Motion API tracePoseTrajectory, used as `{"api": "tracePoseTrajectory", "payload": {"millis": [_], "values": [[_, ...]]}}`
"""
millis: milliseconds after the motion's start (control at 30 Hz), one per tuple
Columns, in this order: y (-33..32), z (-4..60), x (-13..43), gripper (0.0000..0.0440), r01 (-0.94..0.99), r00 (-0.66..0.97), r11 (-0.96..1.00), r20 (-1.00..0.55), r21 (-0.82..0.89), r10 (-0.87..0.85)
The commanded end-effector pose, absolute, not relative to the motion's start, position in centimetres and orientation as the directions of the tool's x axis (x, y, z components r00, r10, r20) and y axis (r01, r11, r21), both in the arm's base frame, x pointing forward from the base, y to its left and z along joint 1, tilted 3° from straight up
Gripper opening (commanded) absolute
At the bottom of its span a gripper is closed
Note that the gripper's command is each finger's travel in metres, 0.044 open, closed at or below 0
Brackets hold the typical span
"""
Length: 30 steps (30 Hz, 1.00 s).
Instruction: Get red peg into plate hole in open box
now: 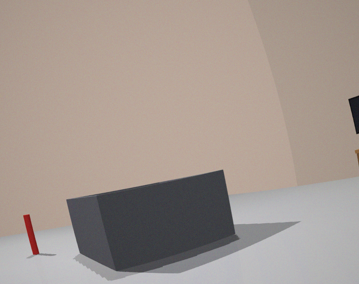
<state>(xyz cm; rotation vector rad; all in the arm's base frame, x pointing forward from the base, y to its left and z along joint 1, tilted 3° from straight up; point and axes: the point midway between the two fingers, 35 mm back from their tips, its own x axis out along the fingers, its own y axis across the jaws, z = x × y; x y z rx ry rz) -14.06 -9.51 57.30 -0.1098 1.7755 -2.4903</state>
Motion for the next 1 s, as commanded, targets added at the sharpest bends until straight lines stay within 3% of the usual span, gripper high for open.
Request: {"api": "tracePoseTrajectory", "payload": {"millis": [0, 67, 533, 967], "values": [[-9.0, 57.6, -14.2, 0.0418, -0.005, -0.996, -0.334, 0.034, -0.943, -0.082], [-8.0, 58.1, -14.5, 0.0440, -0.055, -0.997, -0.366, 0.073, -0.929, -0.034], [0.7, 59.9, -14.3, 0.0440, -0.381, -0.922, -0.582, 0.251, -0.719, 0.293], [8.9, 60.0, -10.9, 0.0440, -0.690, -0.722, -0.585, 0.347, -0.426, 0.599]]}}
